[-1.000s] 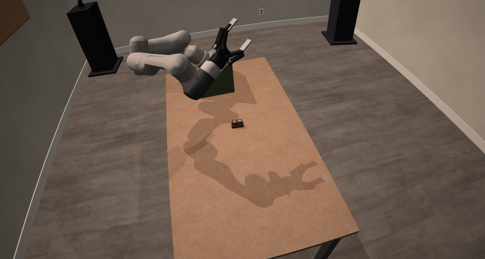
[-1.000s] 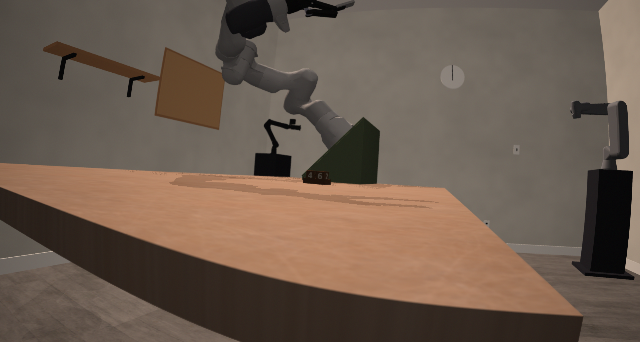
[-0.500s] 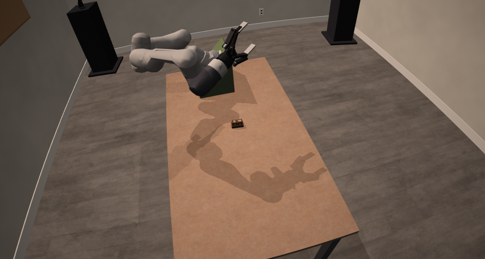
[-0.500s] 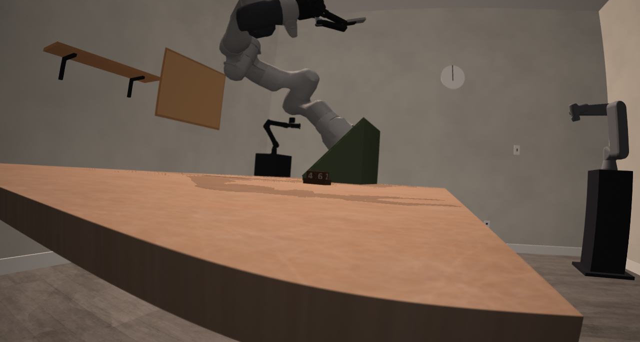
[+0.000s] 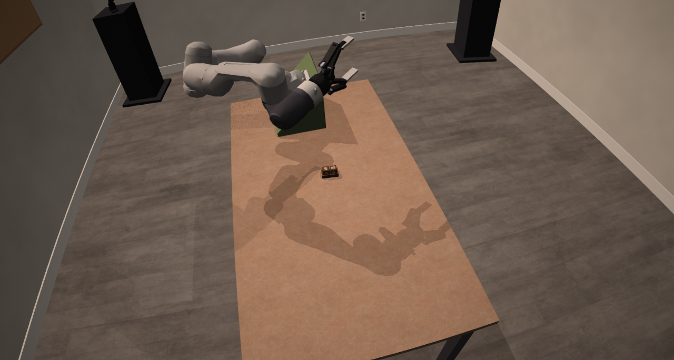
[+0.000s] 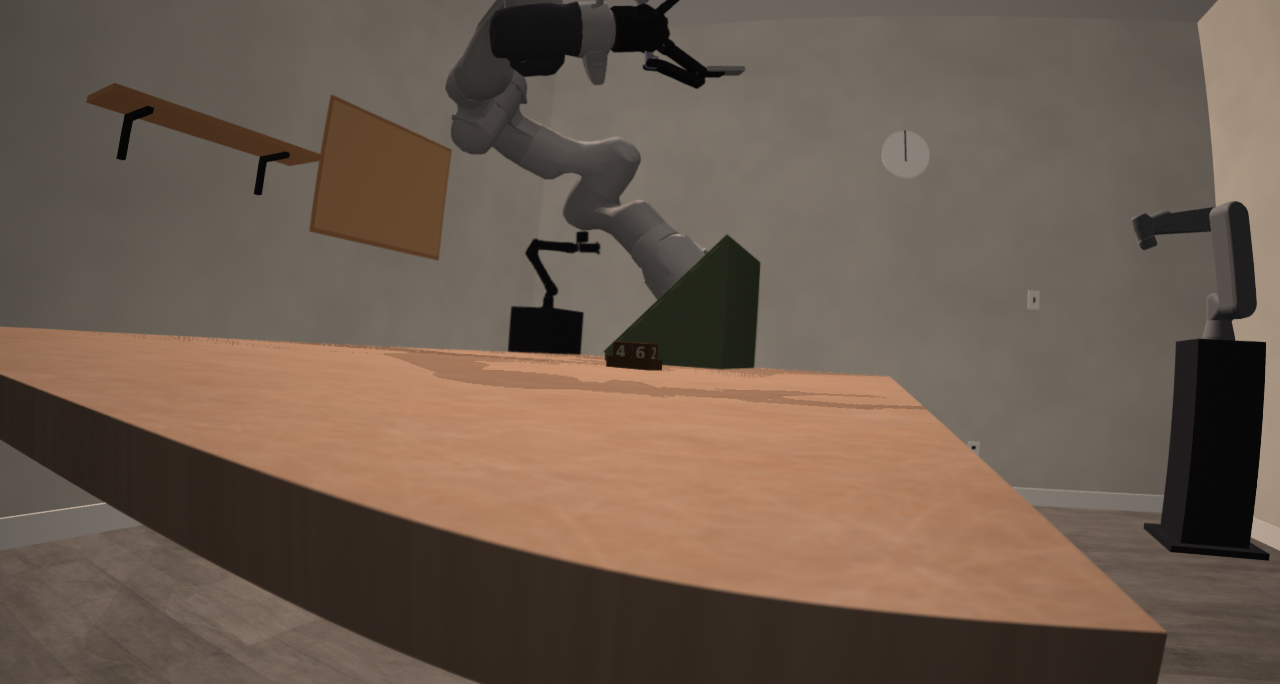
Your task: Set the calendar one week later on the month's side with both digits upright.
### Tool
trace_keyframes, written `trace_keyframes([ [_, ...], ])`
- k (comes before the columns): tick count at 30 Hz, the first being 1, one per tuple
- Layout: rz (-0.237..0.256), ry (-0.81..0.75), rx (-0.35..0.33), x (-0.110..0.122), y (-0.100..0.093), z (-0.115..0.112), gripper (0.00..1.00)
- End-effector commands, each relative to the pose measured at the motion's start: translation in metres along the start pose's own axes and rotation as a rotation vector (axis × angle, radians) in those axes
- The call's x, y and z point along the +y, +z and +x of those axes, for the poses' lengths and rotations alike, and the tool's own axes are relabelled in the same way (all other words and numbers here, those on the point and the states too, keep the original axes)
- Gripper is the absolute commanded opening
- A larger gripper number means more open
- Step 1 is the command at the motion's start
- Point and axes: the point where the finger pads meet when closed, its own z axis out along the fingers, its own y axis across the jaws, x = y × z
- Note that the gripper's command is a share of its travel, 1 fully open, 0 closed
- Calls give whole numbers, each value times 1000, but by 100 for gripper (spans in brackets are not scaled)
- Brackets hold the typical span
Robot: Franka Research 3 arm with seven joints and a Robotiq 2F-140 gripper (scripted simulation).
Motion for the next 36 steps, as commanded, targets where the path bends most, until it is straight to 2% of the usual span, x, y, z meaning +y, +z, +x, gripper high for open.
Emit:
trace_keyframes([
  [1,26,51,-5,-8,1,-3,100],
  [14,26,51,-5,-8,1,-3,100],
  [15,169,131,9,-57,19,2,100],
  [16,187,140,9,-63,21,2,100],
  [36,187,140,9,-63,21,2,100],
])
